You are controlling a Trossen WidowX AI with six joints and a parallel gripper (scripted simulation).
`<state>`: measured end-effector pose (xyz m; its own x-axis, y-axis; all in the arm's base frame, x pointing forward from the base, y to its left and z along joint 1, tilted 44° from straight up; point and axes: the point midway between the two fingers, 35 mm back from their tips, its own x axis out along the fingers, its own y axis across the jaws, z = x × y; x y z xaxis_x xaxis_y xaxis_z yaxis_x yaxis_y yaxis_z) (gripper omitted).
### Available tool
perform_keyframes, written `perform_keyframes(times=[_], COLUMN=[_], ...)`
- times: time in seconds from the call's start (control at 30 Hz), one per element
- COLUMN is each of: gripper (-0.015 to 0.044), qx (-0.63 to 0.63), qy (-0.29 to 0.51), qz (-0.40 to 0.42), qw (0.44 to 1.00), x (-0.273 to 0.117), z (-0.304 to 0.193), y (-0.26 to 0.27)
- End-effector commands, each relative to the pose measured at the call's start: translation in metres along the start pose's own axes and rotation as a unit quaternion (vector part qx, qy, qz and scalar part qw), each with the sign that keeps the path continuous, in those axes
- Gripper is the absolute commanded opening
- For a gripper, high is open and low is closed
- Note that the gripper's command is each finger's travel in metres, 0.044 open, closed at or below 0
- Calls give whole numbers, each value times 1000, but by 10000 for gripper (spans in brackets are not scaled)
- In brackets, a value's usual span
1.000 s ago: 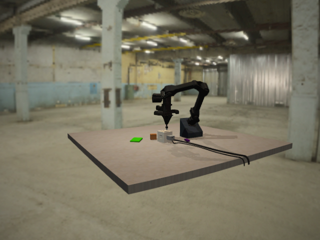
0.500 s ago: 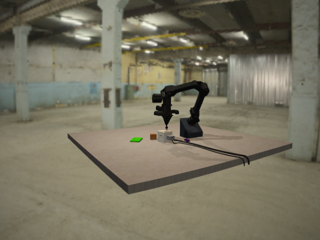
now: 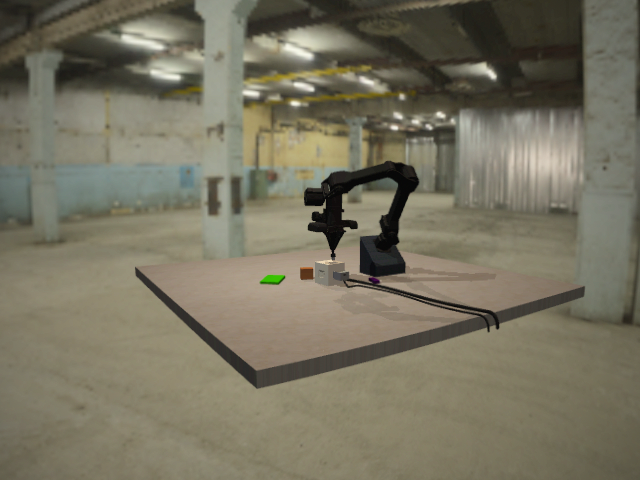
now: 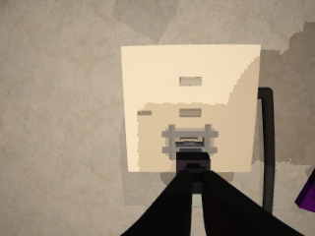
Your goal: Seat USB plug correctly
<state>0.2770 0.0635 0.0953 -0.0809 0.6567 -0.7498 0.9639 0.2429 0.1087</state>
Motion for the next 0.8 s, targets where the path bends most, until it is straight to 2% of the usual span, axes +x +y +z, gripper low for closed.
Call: perform_keyframes(times=[0.0,0.77], gripper=[0,0], qx=[1,-1], qy=[-4,-6], qz=[0,0], qw=[1000,1000], x=[0,3], z=[1,1], y=[0,0])
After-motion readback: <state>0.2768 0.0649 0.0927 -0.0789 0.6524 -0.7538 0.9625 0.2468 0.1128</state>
